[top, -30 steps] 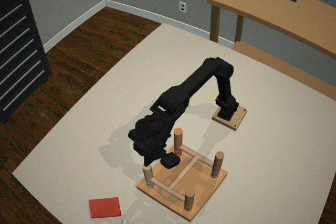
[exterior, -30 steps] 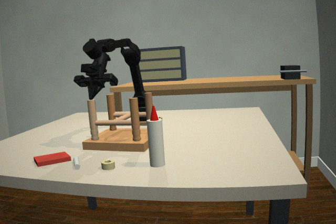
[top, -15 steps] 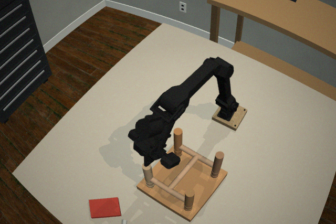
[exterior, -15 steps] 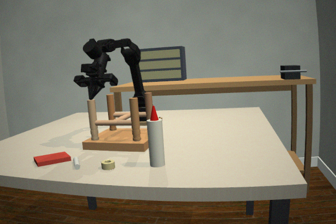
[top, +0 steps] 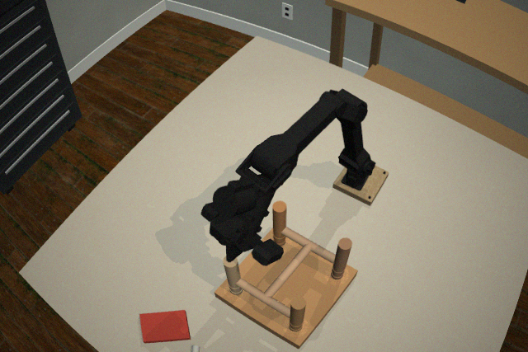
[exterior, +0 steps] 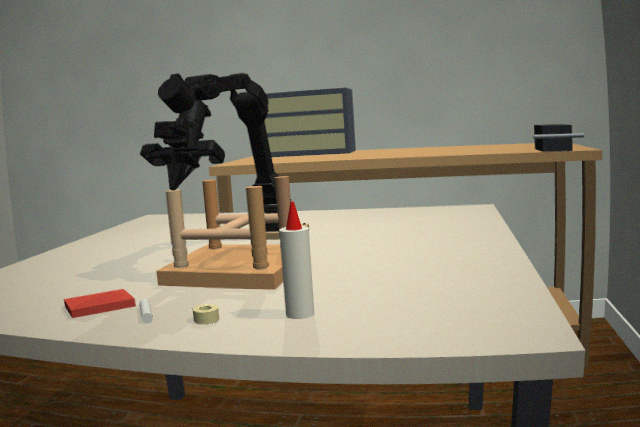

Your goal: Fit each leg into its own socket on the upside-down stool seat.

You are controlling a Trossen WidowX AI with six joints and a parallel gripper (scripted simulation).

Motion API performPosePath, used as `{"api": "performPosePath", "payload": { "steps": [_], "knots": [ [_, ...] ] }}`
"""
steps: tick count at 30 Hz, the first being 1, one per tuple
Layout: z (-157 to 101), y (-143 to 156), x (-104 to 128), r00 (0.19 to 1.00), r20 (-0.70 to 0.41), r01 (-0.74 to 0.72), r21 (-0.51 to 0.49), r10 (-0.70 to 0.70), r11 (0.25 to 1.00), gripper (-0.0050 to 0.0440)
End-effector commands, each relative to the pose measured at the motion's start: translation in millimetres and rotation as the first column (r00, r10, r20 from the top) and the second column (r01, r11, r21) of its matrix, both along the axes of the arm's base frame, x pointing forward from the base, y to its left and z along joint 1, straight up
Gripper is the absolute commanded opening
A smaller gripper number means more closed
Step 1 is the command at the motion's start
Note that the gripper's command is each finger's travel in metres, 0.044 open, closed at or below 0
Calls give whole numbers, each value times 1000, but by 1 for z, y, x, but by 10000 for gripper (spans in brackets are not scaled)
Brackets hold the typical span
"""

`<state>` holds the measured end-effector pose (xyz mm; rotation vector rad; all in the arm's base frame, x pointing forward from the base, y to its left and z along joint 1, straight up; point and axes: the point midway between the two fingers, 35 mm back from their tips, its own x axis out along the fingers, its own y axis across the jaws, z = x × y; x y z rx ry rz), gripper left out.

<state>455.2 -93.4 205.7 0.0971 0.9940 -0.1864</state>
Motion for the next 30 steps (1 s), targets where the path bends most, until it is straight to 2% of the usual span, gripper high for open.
{"api": "performPosePath", "payload": {
  "steps": [1,30],
  "knots": [
    [-20,1,-4,999,-47,0,13,0,1000,0],
    [-23,1,-4,999,-47,0,13,0,1000,0]
  ]
}}
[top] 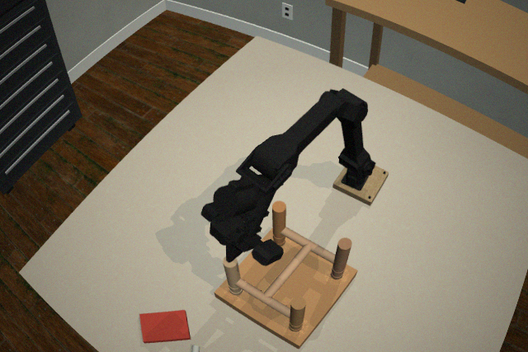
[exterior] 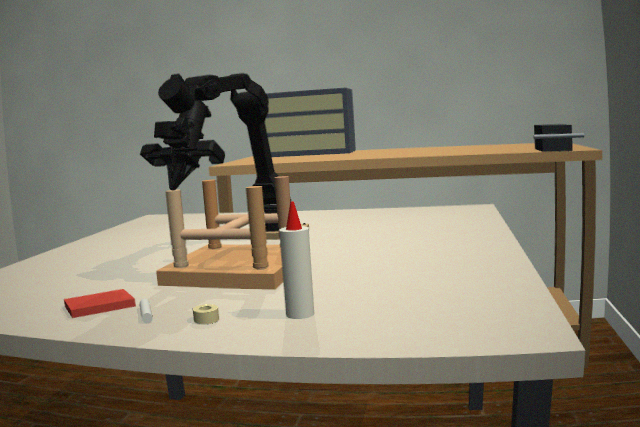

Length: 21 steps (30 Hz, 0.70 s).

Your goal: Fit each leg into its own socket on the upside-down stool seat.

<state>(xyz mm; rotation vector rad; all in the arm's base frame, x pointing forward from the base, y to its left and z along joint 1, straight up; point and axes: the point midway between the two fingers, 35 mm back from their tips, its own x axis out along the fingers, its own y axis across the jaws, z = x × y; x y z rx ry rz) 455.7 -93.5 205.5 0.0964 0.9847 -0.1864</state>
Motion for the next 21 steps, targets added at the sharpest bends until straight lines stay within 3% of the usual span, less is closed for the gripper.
{"api": "performPosePath", "payload": {
  "steps": [1,21],
  "knots": [
    [-23,1,-4,998,-56,1,14,0,1000,0],
    [-25,1,-4,998,-56,1,14,0,1000,0]
  ]
}}
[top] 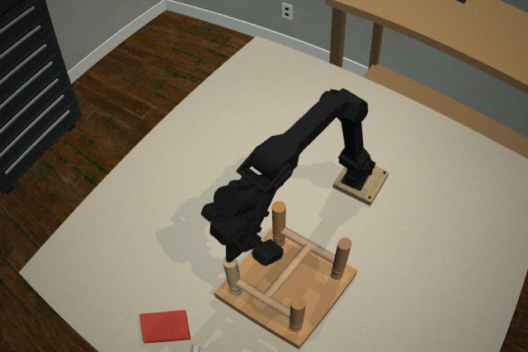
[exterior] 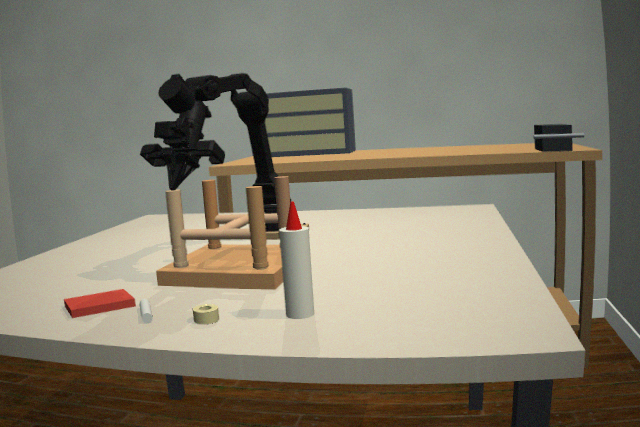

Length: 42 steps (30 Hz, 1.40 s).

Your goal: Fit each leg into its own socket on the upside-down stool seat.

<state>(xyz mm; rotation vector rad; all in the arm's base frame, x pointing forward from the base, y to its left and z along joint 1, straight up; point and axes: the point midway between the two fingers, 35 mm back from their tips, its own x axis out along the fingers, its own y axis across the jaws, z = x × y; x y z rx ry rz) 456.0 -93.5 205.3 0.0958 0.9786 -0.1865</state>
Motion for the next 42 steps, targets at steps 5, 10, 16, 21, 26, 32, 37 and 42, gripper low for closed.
{"api": "performPosePath", "payload": {
  "steps": [5,10,16,21,26,32,37,42],
  "knots": [
    [-25,1,-4,998,-62,1,16,0,1000,0],
    [-25,1,-4,998,-62,1,16,0,1000,0],
    [-25,1,-4,998,-62,1,16,0,1000,0],
    [-25,1,-4,998,-62,1,16,0,1000,0],
    [-25,1,-4,998,-62,1,16,0,1000,0],
    [-18,1,-3,999,-54,1,14,0,1000,0],
    [-10,1,-2,999,-45,0,11,0,1000,0],
    [-4,1,-2,999,-37,0,9,0,1000,0]
  ]
}}
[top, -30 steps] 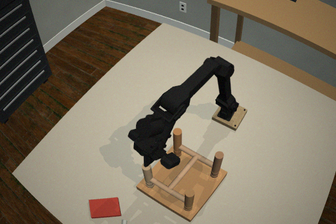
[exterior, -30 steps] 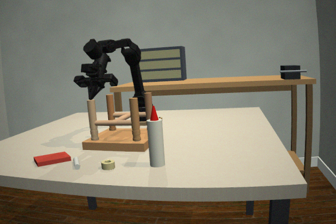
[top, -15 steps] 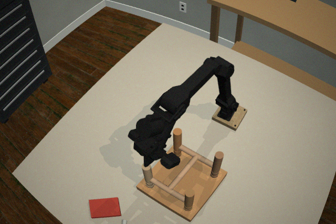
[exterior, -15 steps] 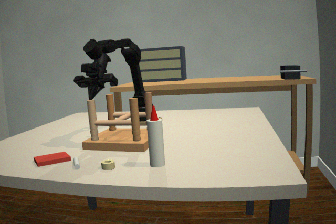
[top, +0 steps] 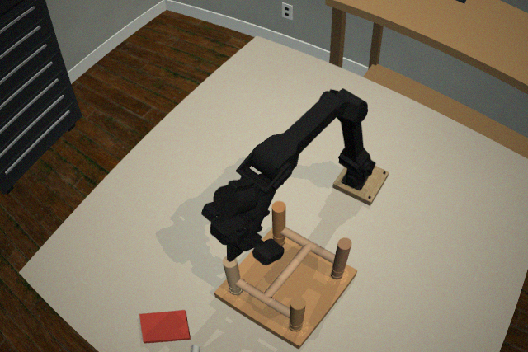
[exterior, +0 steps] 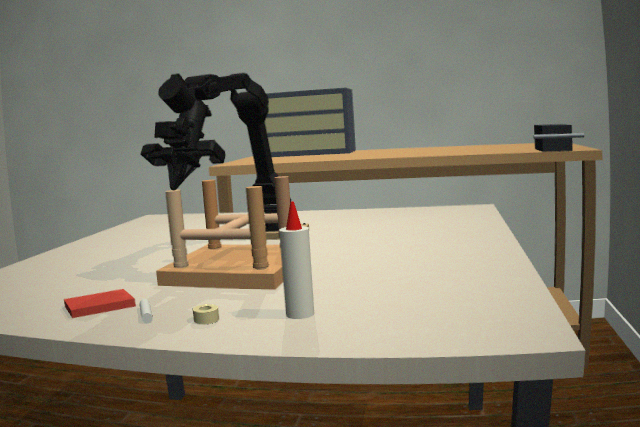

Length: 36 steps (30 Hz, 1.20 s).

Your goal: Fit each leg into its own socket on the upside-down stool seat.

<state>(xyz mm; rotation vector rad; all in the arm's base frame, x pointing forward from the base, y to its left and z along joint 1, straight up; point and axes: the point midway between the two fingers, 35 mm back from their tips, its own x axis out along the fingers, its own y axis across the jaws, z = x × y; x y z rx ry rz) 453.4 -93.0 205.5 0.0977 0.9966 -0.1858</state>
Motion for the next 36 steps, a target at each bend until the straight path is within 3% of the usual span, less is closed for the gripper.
{"api": "performPosePath", "payload": {
  "steps": [1,27,31,35,36],
  "knots": [
    [-4,0,1,1000,-19,0,6,0,1000,0],
    [30,0,3,1000,19,0,-4,0,1000,0],
    [28,44,-17,994,-46,-95,10,96,995,0],
    [29,58,-24,990,-64,-124,14,125,992,0],
    [30,78,-37,981,-92,-172,20,173,985,0]
  ]
}}
